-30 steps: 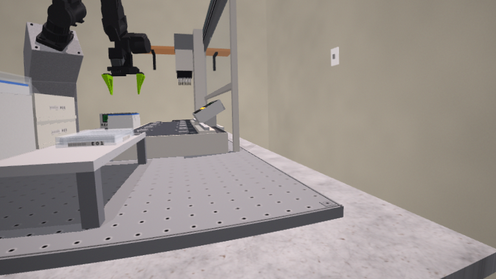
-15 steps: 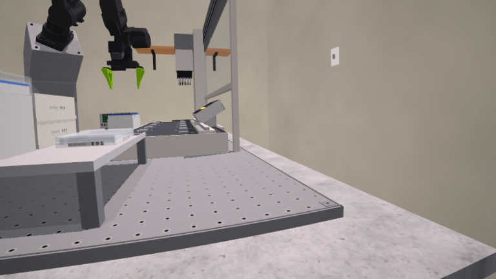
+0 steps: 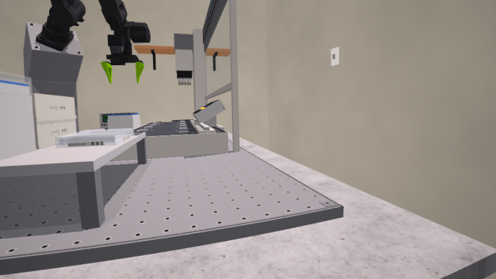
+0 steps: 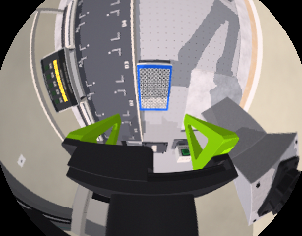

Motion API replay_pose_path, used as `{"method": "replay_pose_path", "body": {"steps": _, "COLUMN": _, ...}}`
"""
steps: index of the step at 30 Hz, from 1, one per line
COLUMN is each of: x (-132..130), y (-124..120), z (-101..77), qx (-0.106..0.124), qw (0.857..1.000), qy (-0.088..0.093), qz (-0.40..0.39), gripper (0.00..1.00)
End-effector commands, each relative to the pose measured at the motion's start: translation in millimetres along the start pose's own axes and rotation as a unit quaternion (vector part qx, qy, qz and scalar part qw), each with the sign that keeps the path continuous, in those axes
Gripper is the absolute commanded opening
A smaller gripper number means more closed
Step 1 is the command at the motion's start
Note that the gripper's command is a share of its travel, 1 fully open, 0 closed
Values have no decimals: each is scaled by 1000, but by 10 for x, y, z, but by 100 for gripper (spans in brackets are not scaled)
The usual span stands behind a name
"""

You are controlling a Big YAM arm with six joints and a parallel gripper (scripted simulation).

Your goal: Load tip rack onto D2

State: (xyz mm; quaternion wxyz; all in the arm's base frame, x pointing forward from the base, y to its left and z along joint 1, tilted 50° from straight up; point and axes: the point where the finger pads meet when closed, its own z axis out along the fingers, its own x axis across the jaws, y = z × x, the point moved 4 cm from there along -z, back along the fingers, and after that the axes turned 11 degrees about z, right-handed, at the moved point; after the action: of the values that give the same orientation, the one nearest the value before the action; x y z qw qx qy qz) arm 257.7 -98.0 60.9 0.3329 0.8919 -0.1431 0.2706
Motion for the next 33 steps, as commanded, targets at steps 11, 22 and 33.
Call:
{"method": "replay_pose_path", "body": {"steps": 11, "x": 97, "y": -10, "z": -219, "qx": 3, "qw": 1000, "qy": 9, "qz": 13, "gripper": 100}}
{"method": "replay_pose_path", "body": {"steps": 22, "x": 117, "y": -8, "z": -395, "qx": 4, "qw": 1000, "qy": 10, "qz": 14, "gripper": 100}}
{"method": "replay_pose_path", "body": {"steps": 33, "x": 50, "y": 1, "z": -448, "qx": 1, "qw": 1000, "qy": 2, "qz": 9, "gripper": 100}}
